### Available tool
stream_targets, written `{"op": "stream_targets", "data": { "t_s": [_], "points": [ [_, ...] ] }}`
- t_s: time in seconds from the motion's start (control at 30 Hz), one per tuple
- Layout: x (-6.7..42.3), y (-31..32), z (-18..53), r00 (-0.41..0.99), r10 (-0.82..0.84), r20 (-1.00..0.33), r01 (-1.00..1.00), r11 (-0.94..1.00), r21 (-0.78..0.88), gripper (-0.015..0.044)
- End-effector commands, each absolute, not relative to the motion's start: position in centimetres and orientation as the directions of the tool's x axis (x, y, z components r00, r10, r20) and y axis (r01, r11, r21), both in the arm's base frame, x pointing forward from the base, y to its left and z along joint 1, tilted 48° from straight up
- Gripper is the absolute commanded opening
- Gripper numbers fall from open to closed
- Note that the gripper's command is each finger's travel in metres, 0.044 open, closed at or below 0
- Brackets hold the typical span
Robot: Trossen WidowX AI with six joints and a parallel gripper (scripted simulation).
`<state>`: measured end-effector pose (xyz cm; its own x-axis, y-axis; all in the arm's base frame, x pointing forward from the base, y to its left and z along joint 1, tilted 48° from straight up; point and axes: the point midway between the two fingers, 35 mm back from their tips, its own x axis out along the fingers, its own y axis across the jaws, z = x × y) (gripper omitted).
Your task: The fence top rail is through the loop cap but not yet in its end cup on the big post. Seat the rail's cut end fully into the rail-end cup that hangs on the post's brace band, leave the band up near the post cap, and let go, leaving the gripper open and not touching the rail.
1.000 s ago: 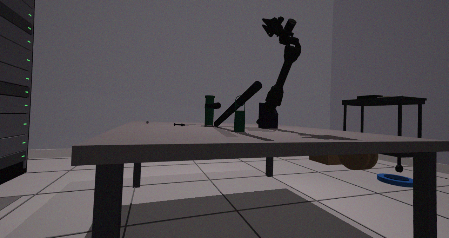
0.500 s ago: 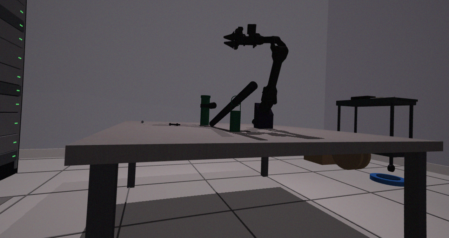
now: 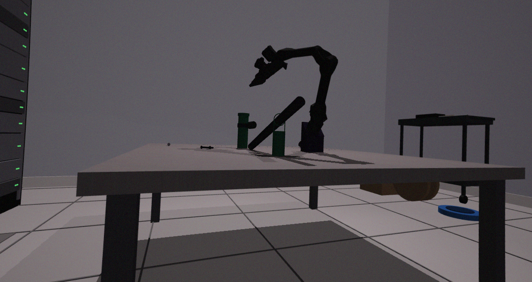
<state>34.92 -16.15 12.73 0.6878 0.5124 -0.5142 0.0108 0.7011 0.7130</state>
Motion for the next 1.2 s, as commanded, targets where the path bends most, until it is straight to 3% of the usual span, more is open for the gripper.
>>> {"op": "stream_targets", "data": {
  "t_s": [0.0, 0.13, 0.3, 0.43, 0.63, 0.83, 1.0, 1.17],
  "points": [
    [33.9, -10.6, 11.8, 0.557, 0.623, -0.549, -0.069, 0.694, 0.717, 0.0440],
    [32.1, -5.6, 11.2, 0.408, 0.717, -0.566, -0.150, 0.664, 0.733, 0.0440],
    [32.0, -5.6, 11.0, 0.398, 0.721, -0.567, -0.185, 0.668, 0.721, 0.0440],
    [32.3, -7.0, 9.5, 0.388, 0.728, -0.565, -0.369, 0.685, 0.629, 0.0440],
    [32.2, -9.9, 6.2, 0.369, 0.745, -0.556, -0.691, 0.620, 0.372, 0.0440],
    [31.7, -12.4, 3.0, 0.360, 0.768, -0.529, -0.892, 0.450, 0.047, 0.0440],
    [30.9, -14.3, 0.1, 0.359, 0.789, -0.499, -0.931, 0.267, -0.249, 0.0440],
    [29.8, -15.8, -2.7, 0.363, 0.810, -0.461, -0.843, 0.074, -0.534, 0.0440]
  ]
}}
